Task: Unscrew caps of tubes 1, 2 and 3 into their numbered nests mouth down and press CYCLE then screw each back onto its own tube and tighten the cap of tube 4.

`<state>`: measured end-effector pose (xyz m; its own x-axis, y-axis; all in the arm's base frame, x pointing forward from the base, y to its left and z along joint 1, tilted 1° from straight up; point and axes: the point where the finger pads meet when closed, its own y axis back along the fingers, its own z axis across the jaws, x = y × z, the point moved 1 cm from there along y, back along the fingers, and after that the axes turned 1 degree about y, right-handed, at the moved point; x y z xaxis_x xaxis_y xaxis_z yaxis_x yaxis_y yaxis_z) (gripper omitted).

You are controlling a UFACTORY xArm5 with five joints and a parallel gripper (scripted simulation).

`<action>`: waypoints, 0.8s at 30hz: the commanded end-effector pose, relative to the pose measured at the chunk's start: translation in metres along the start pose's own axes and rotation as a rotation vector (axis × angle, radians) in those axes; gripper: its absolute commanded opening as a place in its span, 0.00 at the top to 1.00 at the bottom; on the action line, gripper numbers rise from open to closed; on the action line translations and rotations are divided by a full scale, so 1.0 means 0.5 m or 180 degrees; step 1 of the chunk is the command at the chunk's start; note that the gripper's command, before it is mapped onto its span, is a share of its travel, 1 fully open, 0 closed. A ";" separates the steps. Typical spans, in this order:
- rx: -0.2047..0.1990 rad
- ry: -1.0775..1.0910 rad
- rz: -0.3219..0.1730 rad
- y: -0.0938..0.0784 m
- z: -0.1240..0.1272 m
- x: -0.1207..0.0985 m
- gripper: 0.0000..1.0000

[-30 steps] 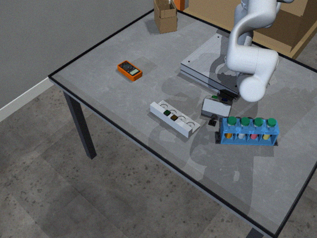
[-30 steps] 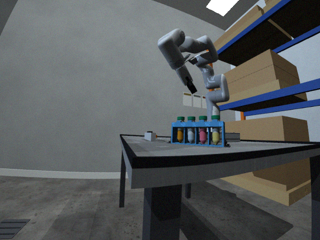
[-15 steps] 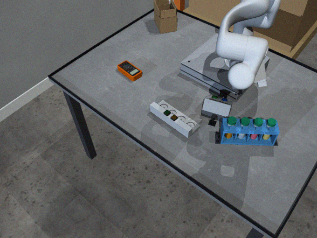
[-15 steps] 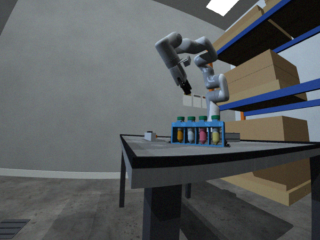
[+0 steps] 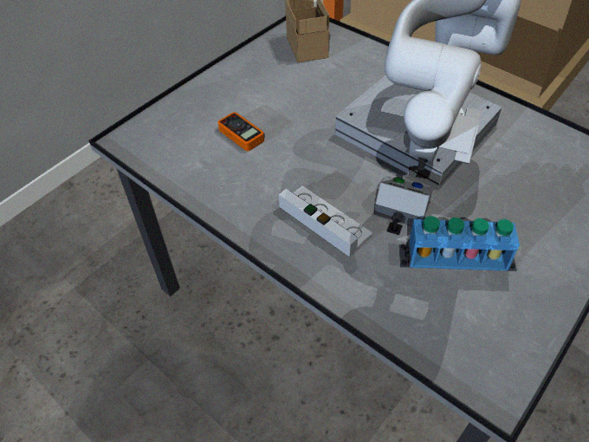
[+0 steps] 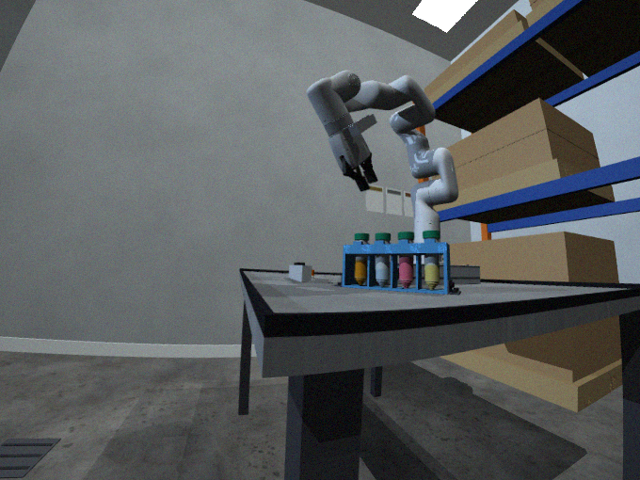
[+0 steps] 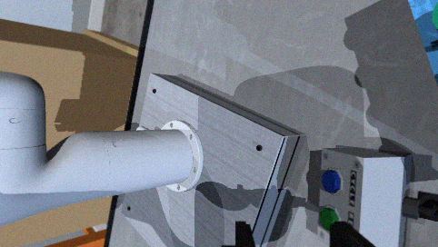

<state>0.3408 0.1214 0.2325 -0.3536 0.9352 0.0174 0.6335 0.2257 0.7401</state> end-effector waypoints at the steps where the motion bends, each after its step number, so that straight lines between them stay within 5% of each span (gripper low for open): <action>1: -0.0244 -0.0544 0.0067 0.007 0.004 -0.025 0.54; 24: -0.0845 -0.2271 0.0486 0.024 0.010 -0.098 0.54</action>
<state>0.3637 0.0872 0.2350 0.1710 0.9608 -0.2184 0.4747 0.1139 0.8727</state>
